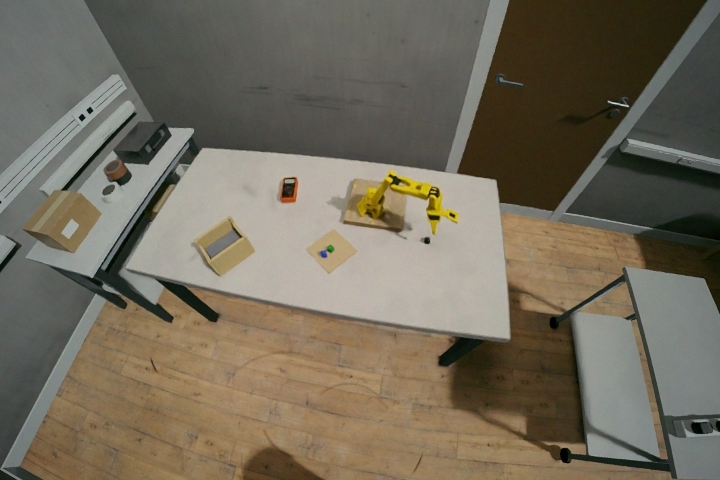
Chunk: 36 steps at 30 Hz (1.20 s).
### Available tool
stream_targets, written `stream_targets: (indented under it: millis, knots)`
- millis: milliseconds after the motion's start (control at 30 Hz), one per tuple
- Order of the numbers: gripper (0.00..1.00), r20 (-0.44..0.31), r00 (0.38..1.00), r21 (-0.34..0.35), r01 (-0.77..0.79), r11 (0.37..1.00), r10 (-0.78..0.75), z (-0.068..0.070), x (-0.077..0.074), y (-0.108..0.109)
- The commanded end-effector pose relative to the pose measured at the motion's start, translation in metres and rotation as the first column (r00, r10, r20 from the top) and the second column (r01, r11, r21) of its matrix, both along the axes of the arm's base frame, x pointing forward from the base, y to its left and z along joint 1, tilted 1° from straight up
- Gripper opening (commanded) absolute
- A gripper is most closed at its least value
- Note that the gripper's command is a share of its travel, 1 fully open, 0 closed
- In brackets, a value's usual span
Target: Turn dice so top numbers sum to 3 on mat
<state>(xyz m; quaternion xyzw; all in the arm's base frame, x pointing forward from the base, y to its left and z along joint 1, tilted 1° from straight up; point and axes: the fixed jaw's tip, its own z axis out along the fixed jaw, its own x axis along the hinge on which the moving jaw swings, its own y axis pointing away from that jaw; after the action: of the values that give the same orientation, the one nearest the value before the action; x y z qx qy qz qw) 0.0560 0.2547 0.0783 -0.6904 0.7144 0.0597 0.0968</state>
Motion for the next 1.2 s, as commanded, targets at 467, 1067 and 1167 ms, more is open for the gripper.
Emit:
stream_targets:
  millis: [467,1067,1167]
  knots:
    - [0.28,-0.059,0.998,-0.230,-0.042,0.972,0.029,-0.050,-0.008,-0.013]
    - [0.28,-0.059,0.998,-0.230,-0.042,0.972,0.029,-0.050,-0.008,-0.013]
    - [0.28,-0.059,0.998,-0.230,-0.042,0.972,0.029,-0.051,-0.008,-0.013]
